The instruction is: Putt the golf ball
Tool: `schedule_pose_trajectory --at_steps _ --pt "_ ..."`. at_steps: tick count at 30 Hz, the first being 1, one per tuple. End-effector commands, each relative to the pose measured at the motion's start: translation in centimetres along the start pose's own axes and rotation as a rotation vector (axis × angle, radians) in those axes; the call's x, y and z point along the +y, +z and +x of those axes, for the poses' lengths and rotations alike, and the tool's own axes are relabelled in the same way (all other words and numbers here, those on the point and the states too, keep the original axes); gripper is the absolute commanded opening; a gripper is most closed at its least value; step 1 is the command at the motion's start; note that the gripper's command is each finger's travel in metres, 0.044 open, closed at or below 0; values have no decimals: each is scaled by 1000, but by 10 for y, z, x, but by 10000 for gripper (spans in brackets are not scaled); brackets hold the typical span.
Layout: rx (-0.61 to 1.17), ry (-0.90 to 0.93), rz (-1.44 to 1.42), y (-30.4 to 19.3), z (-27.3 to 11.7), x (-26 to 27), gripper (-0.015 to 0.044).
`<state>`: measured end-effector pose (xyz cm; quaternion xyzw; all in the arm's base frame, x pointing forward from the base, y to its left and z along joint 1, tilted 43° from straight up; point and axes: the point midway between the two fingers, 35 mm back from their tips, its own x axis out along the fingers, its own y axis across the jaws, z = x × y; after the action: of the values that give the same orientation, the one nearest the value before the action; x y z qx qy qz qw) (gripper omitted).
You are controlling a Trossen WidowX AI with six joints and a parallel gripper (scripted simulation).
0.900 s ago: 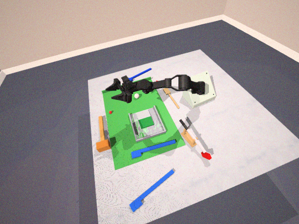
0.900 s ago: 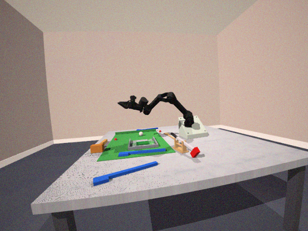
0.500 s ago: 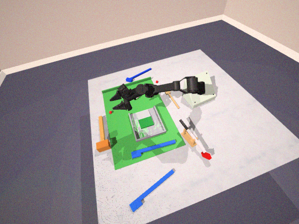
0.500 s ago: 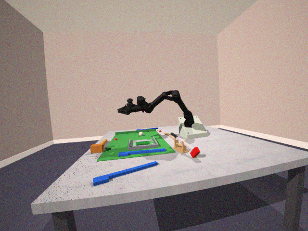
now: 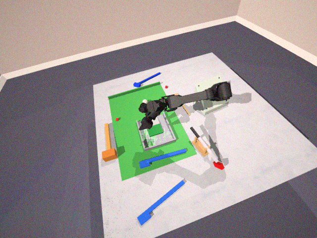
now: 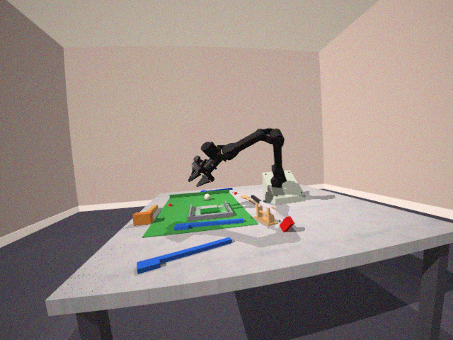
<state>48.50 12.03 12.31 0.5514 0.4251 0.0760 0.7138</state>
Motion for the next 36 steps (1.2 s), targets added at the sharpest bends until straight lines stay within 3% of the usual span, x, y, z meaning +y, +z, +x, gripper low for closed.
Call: schedule_pose_trajectory --at_steps 1,17,36 --pt "189 -173 207 -67 -36 -11 440" --pt "522 -683 718 -229 -175 -40 440" --pt "527 -690 726 -253 -149 -56 440"
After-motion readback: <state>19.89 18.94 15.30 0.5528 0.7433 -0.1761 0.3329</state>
